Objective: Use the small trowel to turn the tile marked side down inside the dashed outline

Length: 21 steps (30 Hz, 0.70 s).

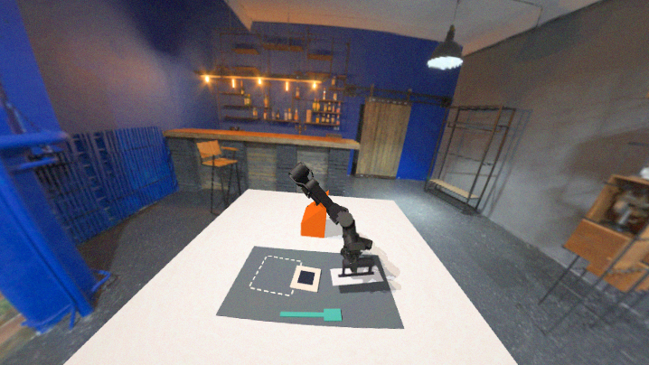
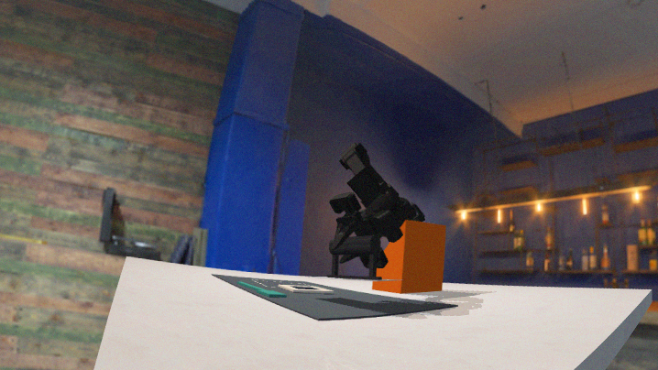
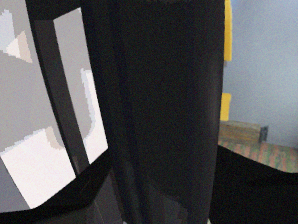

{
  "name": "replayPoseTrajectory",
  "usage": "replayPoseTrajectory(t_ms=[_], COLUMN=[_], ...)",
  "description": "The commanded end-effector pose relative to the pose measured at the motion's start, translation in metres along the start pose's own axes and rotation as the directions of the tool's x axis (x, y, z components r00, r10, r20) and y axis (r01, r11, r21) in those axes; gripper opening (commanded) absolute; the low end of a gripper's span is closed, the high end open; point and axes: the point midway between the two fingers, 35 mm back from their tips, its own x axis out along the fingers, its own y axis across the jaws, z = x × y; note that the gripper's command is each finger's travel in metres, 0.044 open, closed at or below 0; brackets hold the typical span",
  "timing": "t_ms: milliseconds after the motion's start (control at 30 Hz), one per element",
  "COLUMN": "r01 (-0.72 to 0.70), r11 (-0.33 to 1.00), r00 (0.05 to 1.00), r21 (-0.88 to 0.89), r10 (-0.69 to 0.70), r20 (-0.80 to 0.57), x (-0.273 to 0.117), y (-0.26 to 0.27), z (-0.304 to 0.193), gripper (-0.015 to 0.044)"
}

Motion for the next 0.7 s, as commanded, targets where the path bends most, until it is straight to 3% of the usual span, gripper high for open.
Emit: replayPoseTrajectory(t_ms=[0, 133, 667], r01=[0.02, 0.036, 0.036], r11=[0.995, 0.983, 0.982], r00=[0.998, 0.991, 0.991], r21=[0.094, 0.181, 0.185], r10=[-0.014, -0.012, -0.011], r20=[-0.064, -0.132, -0.135], x=[0.0, 0.001, 0.011], y=[-0.004, -0.002, 0.013], z=[-0.017, -0.035, -0.037], gripper=[0.0, 0.0, 0.0])
